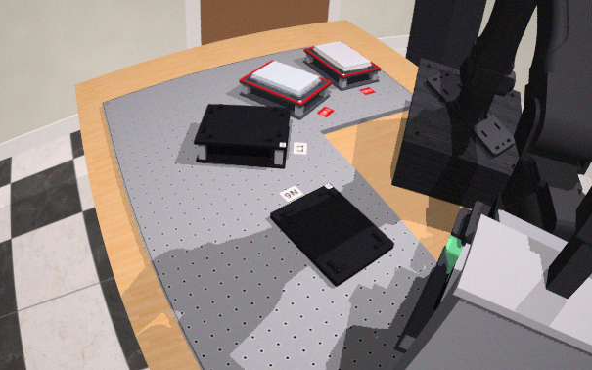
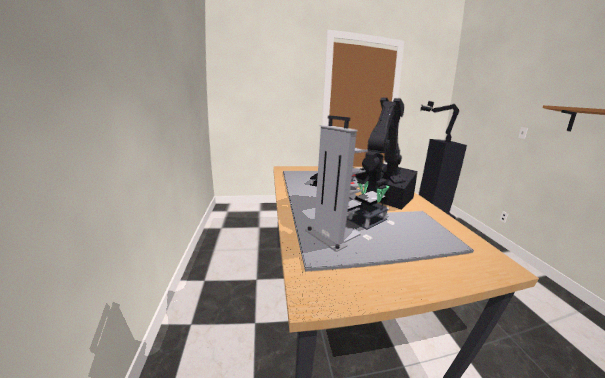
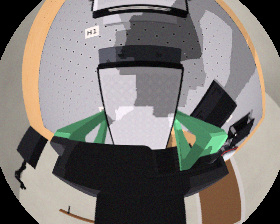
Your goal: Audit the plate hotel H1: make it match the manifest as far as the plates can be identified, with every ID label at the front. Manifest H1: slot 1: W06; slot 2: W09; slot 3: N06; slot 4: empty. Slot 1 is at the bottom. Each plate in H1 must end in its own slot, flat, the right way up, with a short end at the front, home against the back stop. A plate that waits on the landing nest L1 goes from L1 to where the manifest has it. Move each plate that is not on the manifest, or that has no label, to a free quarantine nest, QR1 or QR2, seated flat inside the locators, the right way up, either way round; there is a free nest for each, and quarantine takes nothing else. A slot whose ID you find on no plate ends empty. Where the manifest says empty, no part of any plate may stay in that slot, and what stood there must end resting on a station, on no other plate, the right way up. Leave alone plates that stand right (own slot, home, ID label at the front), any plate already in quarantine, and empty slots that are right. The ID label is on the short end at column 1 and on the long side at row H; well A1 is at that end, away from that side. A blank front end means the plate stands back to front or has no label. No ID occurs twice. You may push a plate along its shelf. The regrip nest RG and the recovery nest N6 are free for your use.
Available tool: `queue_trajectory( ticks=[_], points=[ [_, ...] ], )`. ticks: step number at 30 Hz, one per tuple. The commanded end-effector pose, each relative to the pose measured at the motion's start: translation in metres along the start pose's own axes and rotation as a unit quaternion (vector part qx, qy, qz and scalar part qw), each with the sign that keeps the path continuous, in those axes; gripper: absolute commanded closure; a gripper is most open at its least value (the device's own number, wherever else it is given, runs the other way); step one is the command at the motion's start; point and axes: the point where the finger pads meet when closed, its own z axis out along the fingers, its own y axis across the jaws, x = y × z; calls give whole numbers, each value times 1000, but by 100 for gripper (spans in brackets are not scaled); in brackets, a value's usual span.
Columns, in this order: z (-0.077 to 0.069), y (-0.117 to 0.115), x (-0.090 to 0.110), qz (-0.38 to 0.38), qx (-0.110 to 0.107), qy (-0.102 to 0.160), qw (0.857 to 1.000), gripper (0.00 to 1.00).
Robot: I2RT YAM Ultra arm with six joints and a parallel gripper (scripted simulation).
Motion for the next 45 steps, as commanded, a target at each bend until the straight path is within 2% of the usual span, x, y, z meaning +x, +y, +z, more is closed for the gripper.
queue_trajectory(
  ticks=[1,5,6,11,22,23,27,29,31,34,39,40,42,45],
  points=[
    [3,-2,0,0,1,-6,1000,14],
    [7,-3,0,0,2,-3,1000,14],
    [5,-1,-7,0,0,-10,1000,14],
    [9,-3,0,1,1,-5,1000,14],
    [18,-4,1,2,3,0,1000,14],
    [1,3,-16,0,-8,-33,999,14],
    [19,0,-4,-1,0,-6,1000,14],
    [23,-2,1,-1,2,1,1000,14],
    [20,-1,0,-1,0,-6,1000,14],
    [27,-2,2,-1,2,1,1000,14],
    [25,-1,0,-1,0,-5,1000,14],
    [19,1,-10,-1,-4,-19,1000,14],
    [28,0,-3,-1,0,-5,1000,14],
    [30,-2,1,-1,1,-3,1000,14]
  ],
)
